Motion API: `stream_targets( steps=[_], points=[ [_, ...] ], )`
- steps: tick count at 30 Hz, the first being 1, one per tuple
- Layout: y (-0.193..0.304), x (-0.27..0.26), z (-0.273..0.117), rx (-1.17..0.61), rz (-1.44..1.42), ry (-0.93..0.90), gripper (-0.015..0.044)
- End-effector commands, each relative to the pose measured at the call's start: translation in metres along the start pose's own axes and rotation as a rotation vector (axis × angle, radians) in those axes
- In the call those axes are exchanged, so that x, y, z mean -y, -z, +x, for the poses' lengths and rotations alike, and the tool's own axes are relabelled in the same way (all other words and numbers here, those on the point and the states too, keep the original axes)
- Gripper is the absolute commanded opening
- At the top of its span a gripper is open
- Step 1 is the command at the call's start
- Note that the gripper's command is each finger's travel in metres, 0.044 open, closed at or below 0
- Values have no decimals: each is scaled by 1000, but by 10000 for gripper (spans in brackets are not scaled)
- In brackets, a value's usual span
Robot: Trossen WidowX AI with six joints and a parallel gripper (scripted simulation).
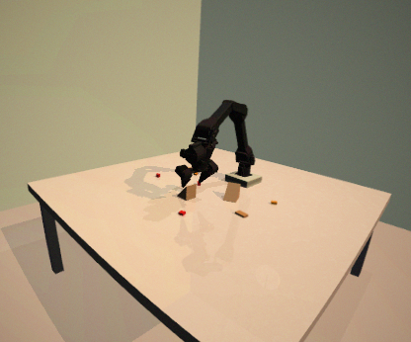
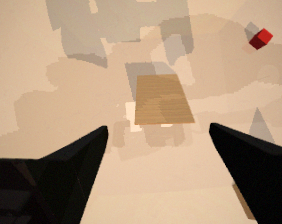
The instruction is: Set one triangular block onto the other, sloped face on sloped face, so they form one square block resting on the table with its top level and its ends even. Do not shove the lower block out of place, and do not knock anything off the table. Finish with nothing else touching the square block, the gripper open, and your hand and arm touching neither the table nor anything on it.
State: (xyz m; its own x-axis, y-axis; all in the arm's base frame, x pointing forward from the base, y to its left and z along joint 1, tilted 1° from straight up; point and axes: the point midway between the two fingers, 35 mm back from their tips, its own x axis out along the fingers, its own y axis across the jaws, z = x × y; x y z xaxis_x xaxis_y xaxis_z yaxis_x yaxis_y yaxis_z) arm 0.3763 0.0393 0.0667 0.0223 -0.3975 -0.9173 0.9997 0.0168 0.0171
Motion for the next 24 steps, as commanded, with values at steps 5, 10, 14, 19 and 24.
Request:
stream_targets(
  steps=[5,10,14,19,24],
  points=[
    [0,2,16,5,-8,7,440],
    [0,2,24,5,-8,7,440],
    [0,2,31,6,-8,7,440],
    [-1,3,39,6,-7,7,440],
    [-1,4,47,6,-7,7,440]
  ],
)
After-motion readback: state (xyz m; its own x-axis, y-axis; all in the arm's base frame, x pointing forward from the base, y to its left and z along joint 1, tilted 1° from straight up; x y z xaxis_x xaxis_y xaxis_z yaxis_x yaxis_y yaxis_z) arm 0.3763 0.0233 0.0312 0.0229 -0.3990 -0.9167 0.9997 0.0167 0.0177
